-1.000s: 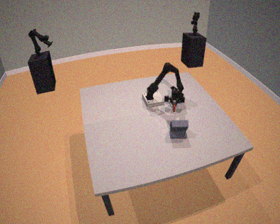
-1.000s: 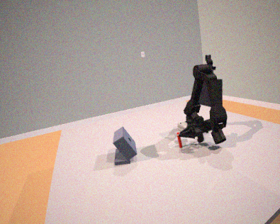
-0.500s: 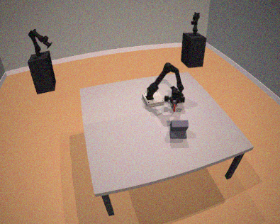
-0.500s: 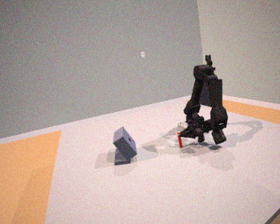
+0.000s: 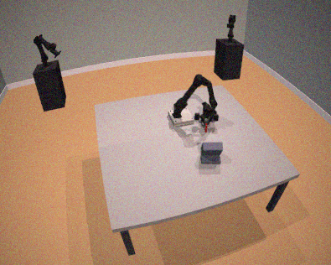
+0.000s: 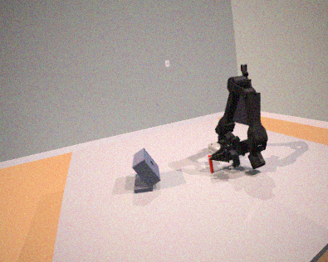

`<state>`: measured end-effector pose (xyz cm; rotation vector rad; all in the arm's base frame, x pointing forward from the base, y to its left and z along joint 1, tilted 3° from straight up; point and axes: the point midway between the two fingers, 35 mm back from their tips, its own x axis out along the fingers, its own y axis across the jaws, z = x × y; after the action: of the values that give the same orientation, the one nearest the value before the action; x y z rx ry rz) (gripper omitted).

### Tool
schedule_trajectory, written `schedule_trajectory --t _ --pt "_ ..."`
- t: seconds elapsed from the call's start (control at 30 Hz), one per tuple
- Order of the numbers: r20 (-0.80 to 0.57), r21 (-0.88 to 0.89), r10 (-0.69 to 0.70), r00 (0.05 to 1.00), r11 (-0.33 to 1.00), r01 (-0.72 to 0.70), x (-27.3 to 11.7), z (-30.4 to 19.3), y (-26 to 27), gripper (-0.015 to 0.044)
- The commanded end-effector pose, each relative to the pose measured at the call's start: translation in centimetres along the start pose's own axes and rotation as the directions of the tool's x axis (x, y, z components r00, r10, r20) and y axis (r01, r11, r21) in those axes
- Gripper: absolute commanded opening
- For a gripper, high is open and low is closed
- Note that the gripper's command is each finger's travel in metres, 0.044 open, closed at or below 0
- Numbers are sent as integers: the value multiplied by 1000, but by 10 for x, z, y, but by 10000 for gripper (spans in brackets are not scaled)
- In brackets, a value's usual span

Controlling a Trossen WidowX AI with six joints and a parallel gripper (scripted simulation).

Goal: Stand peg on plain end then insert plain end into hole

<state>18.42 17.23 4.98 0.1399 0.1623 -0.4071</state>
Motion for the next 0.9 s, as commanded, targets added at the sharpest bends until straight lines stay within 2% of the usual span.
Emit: schedule_trajectory --t 0.0,0.77,0.8,0.87 --pt "0 0 0 1000 1000 0 -1 -3 0 49" --pt "9 -13 9 1000 1000 -9 -3 -4 1 49" --pt "10 -14 9 1000 1000 -9 -3 -1 1 57" --pt "10 -15 10 1000 1000 -10 -3 -1 1 109"
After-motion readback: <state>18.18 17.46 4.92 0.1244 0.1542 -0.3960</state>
